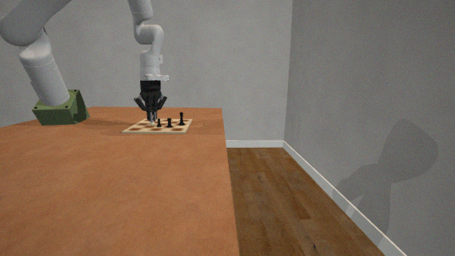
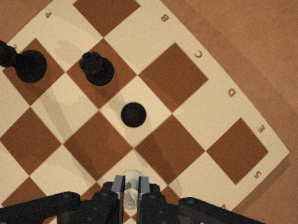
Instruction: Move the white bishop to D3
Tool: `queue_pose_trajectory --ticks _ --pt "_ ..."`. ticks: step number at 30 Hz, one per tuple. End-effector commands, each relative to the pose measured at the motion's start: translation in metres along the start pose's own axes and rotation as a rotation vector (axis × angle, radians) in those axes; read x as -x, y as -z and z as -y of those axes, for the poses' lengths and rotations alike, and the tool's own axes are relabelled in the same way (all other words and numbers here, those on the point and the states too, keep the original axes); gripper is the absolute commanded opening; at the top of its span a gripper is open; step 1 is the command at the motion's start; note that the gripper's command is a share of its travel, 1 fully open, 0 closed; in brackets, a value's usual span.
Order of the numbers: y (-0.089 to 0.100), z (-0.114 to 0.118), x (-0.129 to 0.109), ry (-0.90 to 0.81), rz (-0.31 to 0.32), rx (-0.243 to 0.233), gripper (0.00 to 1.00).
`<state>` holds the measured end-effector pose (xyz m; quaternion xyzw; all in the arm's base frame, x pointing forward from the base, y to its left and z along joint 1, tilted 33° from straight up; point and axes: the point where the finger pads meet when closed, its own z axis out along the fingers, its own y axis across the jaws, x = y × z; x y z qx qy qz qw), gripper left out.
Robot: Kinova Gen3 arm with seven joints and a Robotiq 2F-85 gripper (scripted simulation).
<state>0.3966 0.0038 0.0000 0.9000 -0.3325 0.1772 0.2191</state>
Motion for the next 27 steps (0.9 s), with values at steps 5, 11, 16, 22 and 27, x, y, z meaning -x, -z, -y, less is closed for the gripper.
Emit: queue_pose_trajectory --ticks 5,11,16,22,27 --pt "0.0006 0.0005 -0.0001 0.0 0.0 -0.002 0.0" --pt "0.0006 0.0005 -0.0001 0.0 0.0 -0.002 0.0" --pt "0.0006 0.0005 -0.0001 0.0 0.0 -0.002 0.0" --pt "0.0006 0.0005 -0.0001 0.0 0.0 -0.002 0.0" --pt "0.0006 0.0005 -0.0001 0.0 0.0 -0.002 0.07"
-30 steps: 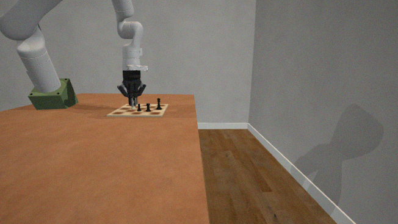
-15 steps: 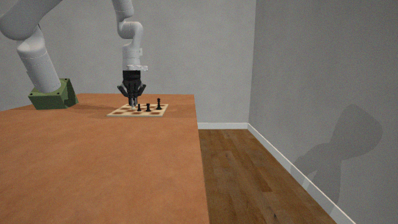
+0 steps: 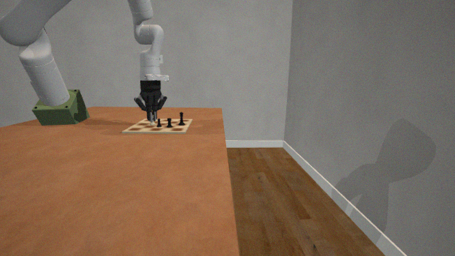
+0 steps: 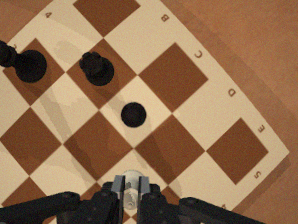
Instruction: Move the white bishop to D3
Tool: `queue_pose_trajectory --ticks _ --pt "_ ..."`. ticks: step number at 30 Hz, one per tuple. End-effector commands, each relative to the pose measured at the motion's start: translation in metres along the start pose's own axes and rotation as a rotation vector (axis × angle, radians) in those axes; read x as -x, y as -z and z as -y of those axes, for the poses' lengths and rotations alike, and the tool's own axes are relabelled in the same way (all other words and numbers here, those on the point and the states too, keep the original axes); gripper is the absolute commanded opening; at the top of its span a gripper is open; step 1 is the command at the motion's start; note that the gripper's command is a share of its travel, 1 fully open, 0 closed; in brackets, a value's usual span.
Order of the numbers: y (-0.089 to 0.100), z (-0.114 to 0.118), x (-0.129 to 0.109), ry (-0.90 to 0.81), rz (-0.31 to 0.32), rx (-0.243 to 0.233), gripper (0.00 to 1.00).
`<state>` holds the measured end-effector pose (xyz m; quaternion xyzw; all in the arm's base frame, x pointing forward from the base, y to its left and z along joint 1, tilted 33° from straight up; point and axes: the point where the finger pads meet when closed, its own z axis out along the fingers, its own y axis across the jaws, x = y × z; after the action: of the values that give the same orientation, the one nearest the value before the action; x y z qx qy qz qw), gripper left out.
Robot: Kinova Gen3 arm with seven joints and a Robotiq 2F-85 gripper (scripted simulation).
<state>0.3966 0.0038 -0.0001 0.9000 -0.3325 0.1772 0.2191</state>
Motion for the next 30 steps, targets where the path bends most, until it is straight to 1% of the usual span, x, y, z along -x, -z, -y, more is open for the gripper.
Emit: queue_pose_trajectory --ticks 1,2,4,5,7,8,10,11,24,27,30 --pt "0.001 0.001 0.0 0.0 0.0 -0.002 0.07" --pt "0.001 0.001 0.0 0.0 0.0 -0.002 0.15" --pt "0.001 0.001 0.0 0.0 0.0 -0.002 0.15" --pt "0.001 0.001 0.0 0.0 0.0 -0.002 0.22" --pt "0.001 0.001 0.0 0.0 0.0 -0.002 0.22" --pt "0.001 0.001 0.0 0.0 0.0 -0.002 0.29" --pt "0.001 0.001 0.0 0.0 0.0 -0.002 0.29" --pt "0.001 0.001 0.0 0.0 0.0 -0.002 0.37" --pt "0.001 0.001 0.0 0.0 0.0 -0.002 0.37" --pt "0.006 0.001 0.0 0.0 0.0 -0.002 0.37" --pt "0.016 0.001 0.0 0.0 0.0 -0.002 0.37"
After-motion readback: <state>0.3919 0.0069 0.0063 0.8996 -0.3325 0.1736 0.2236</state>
